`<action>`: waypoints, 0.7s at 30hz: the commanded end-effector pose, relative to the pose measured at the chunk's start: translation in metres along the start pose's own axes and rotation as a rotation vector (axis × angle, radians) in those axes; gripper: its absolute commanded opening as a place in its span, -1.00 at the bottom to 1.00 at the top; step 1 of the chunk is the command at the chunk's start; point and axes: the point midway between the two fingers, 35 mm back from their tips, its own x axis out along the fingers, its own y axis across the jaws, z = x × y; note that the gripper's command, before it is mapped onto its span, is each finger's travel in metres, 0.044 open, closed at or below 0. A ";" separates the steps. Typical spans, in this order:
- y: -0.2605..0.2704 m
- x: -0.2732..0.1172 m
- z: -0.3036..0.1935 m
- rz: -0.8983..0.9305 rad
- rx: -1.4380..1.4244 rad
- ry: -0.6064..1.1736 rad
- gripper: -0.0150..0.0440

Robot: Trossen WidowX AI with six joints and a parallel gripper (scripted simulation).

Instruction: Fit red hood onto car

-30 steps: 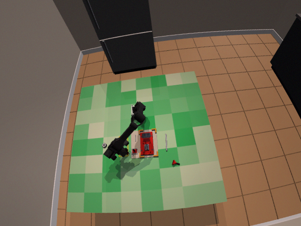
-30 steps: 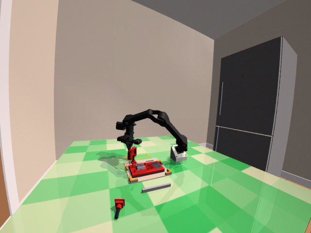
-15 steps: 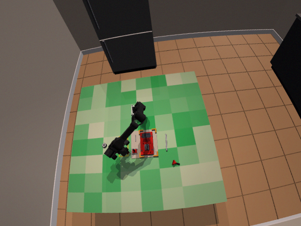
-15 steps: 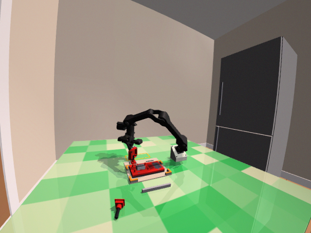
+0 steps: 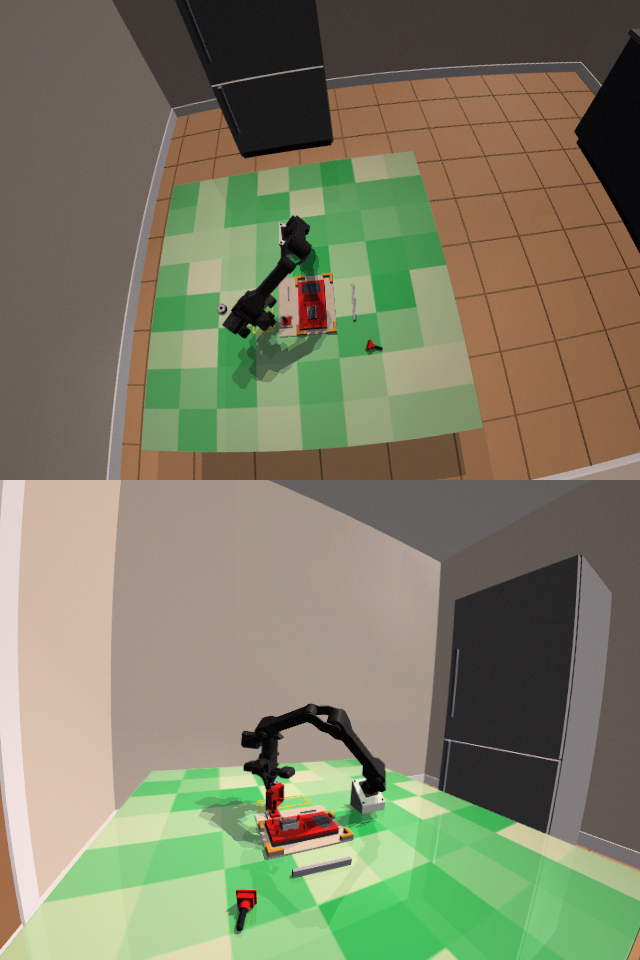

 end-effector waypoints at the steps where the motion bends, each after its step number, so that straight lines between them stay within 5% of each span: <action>1: 0.003 0.001 0.000 0.003 0.006 -0.004 -0.49; 21: 0.011 0.002 0.000 0.004 0.006 -0.004 -0.49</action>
